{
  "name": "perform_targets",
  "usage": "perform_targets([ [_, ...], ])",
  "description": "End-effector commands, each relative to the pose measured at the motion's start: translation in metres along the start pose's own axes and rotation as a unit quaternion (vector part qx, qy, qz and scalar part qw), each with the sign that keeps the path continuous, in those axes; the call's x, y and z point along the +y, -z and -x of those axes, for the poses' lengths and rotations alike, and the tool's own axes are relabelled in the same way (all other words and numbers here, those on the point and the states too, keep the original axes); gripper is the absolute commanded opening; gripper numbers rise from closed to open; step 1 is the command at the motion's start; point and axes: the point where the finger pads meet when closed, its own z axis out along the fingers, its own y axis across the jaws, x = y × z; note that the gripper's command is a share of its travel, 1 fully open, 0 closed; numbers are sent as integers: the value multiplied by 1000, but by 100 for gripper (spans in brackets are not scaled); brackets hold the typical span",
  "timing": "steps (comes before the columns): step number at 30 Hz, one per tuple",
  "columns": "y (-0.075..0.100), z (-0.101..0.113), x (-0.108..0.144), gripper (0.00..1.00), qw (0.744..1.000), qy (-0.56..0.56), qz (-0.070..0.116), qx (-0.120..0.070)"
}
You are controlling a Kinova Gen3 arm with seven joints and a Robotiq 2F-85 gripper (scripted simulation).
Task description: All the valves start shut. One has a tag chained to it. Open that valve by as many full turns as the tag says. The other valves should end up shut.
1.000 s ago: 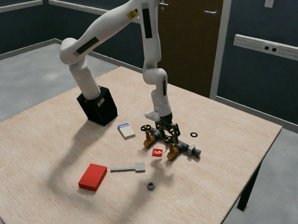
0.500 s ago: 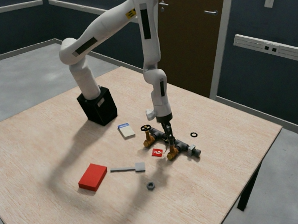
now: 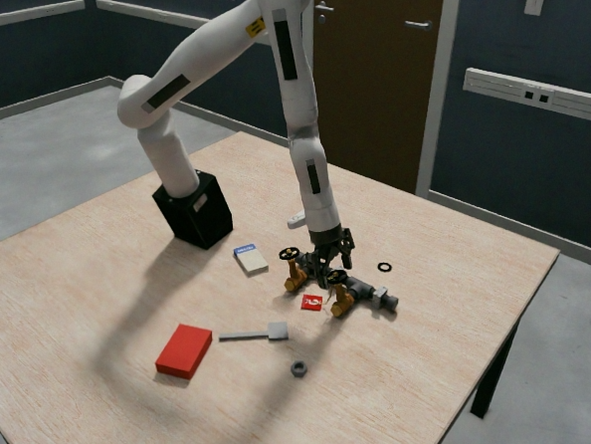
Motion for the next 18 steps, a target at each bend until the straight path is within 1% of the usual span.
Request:
perform_targets([
  [1, 0, 1, 0, 100, 990, -139, -4, -3],
  [4, 0, 1, 0, 100, 970, -242, -4, -4],
  [6, 0, 1, 0, 100, 970, -242, -4, -4],
  [12, 0, 1, 0, 100, 907, -422, -3, -4],
  [18, 0, 1, 0, 100, 835, -551, -2, -5],
])
